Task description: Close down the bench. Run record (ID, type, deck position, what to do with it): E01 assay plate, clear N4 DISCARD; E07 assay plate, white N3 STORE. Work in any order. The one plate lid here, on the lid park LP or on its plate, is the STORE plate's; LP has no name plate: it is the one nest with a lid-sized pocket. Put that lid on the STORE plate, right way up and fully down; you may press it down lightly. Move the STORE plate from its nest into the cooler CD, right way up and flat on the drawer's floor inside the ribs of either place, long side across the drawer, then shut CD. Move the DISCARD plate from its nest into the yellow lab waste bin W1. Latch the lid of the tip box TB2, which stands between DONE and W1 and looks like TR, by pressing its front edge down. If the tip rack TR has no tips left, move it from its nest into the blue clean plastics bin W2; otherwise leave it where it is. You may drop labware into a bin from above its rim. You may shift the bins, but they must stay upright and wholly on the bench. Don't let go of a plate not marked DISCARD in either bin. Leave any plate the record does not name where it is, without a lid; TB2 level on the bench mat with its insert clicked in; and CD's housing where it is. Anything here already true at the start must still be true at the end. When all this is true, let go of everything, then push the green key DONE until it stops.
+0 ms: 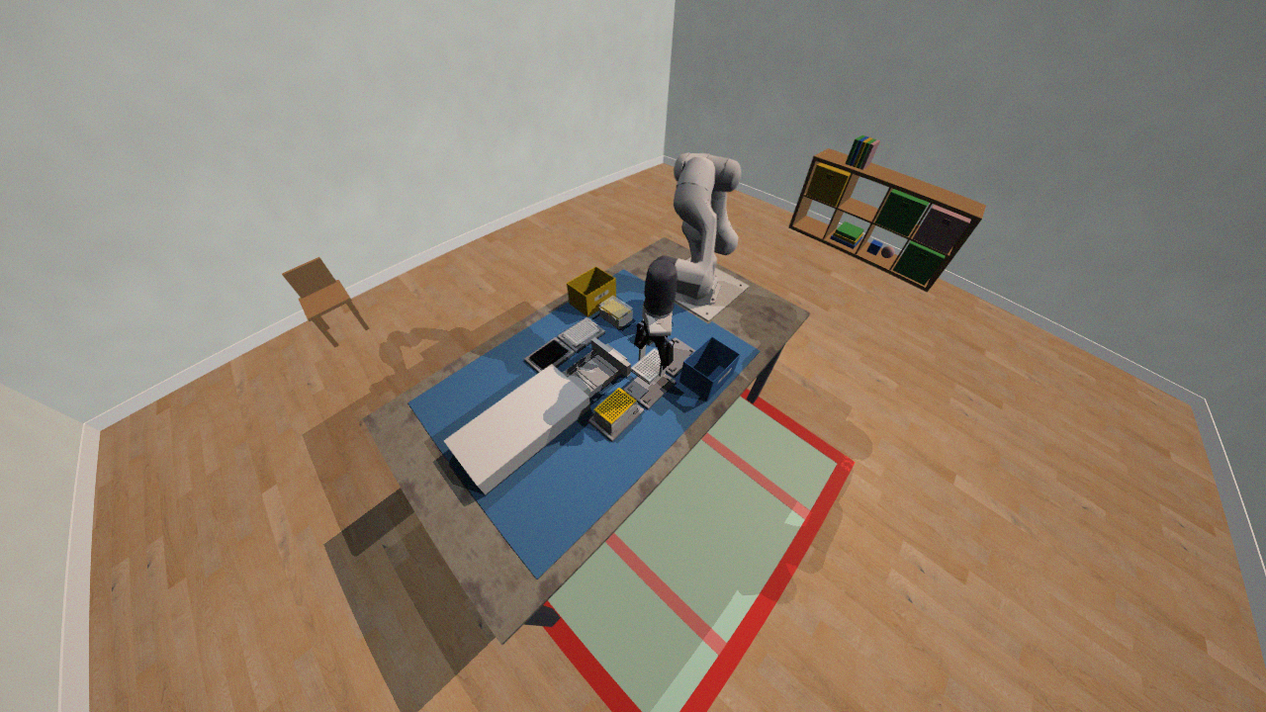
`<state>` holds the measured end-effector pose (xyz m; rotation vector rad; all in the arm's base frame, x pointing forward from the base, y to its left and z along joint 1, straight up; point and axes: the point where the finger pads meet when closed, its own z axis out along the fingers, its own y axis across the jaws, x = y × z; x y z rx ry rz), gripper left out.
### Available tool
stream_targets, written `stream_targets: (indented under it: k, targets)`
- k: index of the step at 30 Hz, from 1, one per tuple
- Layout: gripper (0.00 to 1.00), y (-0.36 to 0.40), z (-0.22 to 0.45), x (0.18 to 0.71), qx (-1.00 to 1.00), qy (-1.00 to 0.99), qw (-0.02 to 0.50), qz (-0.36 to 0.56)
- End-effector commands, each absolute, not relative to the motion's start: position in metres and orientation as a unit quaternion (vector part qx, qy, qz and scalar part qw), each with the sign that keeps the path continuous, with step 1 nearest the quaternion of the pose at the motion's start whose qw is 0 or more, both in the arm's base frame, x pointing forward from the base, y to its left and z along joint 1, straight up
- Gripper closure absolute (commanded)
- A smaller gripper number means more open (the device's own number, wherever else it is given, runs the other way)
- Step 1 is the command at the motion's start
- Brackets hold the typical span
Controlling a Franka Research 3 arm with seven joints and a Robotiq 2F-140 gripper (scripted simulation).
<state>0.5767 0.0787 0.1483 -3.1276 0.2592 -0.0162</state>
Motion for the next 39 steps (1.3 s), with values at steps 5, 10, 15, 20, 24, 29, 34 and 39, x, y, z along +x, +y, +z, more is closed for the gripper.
stream_targets:
  k: [5, 10, 15, 20, 24, 29, 34, 39]
  targets:
    - [1.00, 0.078, 0.161, 0.576, -0.997, 0.080, 0.002, -0.004]
    - [1.00, 0.078, 0.166, 0.576, -0.997, 0.080, 0.002, -0.004]
    - [1.00, 0.078, 0.167, 0.576, -0.997, 0.080, 0.002, -0.004]
    - [1.00, 0.078, 0.167, 0.576, -0.997, 0.080, 0.002, -0.004]
    - [1.00, 0.078, 0.167, 0.576, -0.997, 0.080, 0.002, -0.004]
    - [1.00, 0.078, 0.167, 0.576, -0.997, 0.080, 0.002, -0.004]
    - [1.00, 0.078, 0.167, 0.576, -0.997, 0.080, 0.002, -0.004]
    - [1.00, 0.078, 0.167, 0.576, -0.997, 0.080, 0.002, -0.004]
